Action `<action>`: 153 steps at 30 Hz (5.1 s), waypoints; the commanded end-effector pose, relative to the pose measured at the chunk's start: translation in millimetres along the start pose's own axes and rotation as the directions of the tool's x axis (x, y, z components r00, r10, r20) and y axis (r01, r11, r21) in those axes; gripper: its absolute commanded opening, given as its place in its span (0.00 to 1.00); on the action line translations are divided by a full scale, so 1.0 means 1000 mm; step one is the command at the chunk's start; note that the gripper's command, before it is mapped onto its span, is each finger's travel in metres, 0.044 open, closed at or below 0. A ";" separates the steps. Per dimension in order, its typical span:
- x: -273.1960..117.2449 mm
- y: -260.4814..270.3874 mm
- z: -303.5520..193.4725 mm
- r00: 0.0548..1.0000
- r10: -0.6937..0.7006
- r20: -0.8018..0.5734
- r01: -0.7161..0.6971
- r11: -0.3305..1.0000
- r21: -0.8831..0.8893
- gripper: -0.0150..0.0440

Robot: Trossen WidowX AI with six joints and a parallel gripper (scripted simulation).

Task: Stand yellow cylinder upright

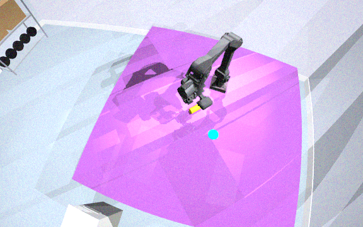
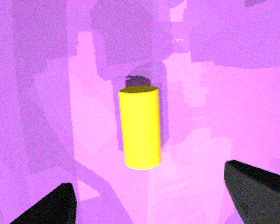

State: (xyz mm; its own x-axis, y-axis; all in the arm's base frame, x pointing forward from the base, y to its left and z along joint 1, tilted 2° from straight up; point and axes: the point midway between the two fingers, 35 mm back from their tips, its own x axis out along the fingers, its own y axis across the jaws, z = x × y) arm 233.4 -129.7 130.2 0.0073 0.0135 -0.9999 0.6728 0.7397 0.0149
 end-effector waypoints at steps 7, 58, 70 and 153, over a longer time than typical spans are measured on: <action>0.034 -0.001 0.009 0.999 -0.032 -0.001 0.032 0.999 0.034 0.78; 0.028 0.000 0.008 0.999 -0.033 -0.001 0.033 0.999 0.036 0.43; 0.003 0.000 0.004 0.999 -0.033 -0.002 0.033 0.999 0.028 0.43; -0.006 0.188 -0.011 0.999 0.048 -0.001 -0.007 0.132 -0.991 0.43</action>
State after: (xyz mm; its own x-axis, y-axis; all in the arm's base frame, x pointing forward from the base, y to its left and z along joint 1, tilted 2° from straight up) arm 349.6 17.2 141.0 0.0241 0.0335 -0.9991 -0.6541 0.7563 0.0096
